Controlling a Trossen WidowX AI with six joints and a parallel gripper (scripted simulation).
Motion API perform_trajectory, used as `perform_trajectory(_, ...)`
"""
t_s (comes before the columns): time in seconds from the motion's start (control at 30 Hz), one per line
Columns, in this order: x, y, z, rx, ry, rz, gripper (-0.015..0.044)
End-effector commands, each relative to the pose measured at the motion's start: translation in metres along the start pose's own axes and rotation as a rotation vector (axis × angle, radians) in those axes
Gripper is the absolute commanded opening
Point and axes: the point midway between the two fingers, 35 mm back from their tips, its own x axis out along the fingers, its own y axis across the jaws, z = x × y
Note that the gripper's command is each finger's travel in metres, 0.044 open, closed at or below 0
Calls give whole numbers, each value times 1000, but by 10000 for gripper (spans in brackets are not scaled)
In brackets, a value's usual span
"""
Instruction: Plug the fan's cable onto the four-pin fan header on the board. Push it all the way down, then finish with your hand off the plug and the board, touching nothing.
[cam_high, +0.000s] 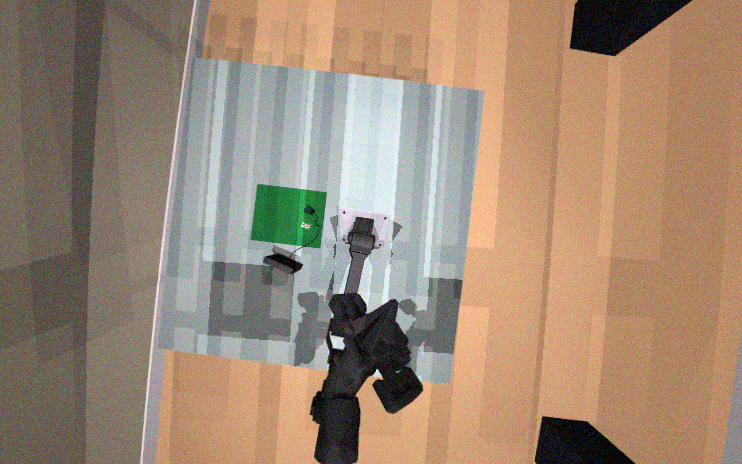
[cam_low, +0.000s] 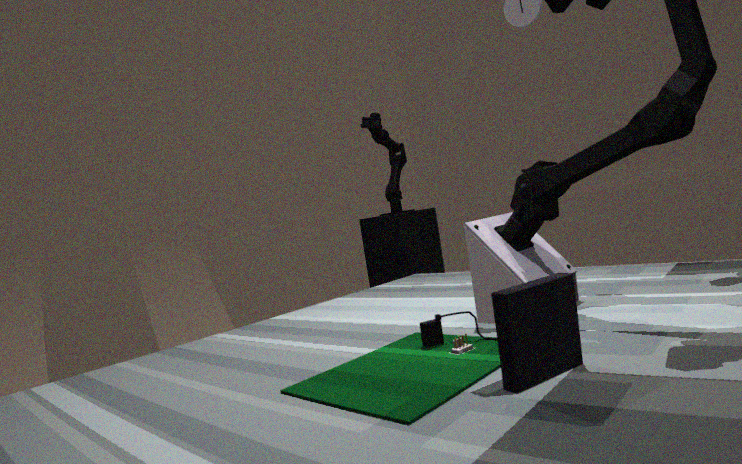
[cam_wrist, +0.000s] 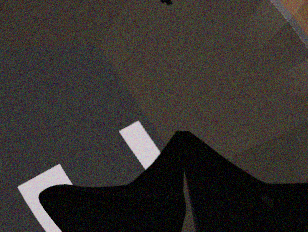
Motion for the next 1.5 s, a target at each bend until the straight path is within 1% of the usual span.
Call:
perform_trajectory(0.0,0,0,0,0,0,0,26)
perform_trajectory(0.1,4,-4,-2,-26,6,-17,105)
perform_trajectory(0.2,22,-25,-15,-165,39,-106,184)
perform_trajectory(0.37,59,-96,-50,-563,175,-337,315)
perform_trajectory(0.53,79,-177,-74,-956,369,-555,440)
perform_trajectory(0.63,82,-229,-82,-1182,514,-675,440)
perform_trajectory(0.77,77,-289,-86,-1429,712,-798,440)
perform_trajectory(1.0,49,-389,-75,-1810,1136,-976,440)
perform_trajectory(1.23,7,-473,-38,-2060,1667,-1127,440)
perform_trajectory(1.37,-21,-509,-9,-2115,2005,-1189,440)
perform_trajectory(1.47,-42,-531,16,-2105,2272,-1224,440)
